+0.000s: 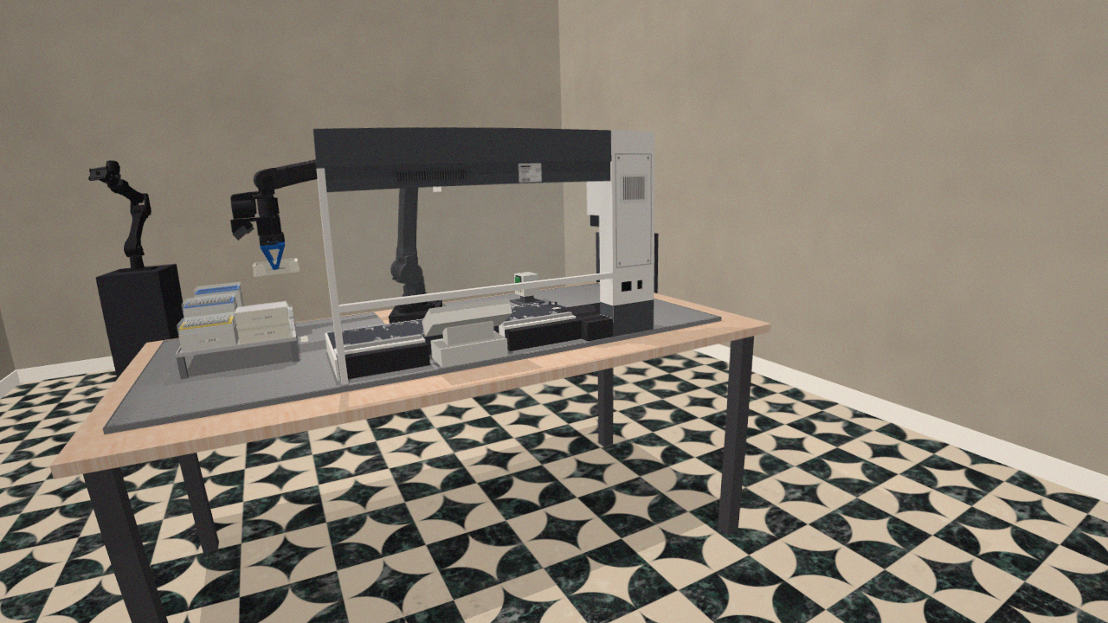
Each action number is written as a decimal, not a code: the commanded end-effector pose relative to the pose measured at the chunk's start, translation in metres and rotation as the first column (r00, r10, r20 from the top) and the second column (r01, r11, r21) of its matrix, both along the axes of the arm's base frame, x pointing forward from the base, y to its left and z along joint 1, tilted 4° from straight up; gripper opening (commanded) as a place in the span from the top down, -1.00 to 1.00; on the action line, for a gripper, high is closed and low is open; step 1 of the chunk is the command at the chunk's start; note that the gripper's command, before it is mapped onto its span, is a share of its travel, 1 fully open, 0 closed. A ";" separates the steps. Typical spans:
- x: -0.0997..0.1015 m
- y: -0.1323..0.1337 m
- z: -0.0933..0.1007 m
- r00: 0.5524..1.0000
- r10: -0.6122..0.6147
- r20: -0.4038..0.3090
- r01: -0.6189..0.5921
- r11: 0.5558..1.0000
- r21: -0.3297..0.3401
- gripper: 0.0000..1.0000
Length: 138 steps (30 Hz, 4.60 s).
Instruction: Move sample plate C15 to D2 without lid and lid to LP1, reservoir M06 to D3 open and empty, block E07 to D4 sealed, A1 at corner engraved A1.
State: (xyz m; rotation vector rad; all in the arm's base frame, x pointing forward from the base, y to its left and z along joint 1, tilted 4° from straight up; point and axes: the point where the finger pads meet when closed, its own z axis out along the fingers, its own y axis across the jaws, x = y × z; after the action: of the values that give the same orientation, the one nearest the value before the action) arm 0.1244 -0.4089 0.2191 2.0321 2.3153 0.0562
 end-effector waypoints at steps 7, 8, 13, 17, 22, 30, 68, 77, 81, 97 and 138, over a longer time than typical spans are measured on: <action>0.005 0.016 0.016 1.000 0.006 0.015 -0.005 0.999 -0.045 1.00; 0.005 0.018 0.016 1.000 0.006 0.015 -0.005 0.999 -0.045 1.00; 0.003 0.029 0.015 1.000 0.006 0.016 -0.005 0.999 -0.047 1.00; 0.002 0.038 0.014 1.000 0.006 0.016 -0.005 0.999 -0.047 1.00; 0.001 0.045 0.014 1.000 0.006 0.015 -0.006 0.999 -0.045 1.00; -0.003 0.066 0.012 1.000 0.006 0.011 -0.005 0.999 -0.032 1.00; 0.031 0.091 0.026 1.000 0.006 0.029 -0.004 0.997 -0.072 1.00; 0.049 0.094 0.028 0.999 0.006 0.034 -0.004 0.997 -0.072 1.00; 0.057 0.097 0.026 1.000 0.006 0.031 -0.004 0.998 -0.065 1.00; 0.092 0.102 0.031 0.999 0.006 0.040 -0.004 0.998 -0.069 1.00; 0.155 0.122 0.019 1.000 -0.006 0.016 0.007 1.000 -0.025 1.00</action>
State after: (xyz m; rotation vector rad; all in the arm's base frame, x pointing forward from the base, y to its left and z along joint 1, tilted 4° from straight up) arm 0.2740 -0.2796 0.2310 2.0136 2.3180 0.0529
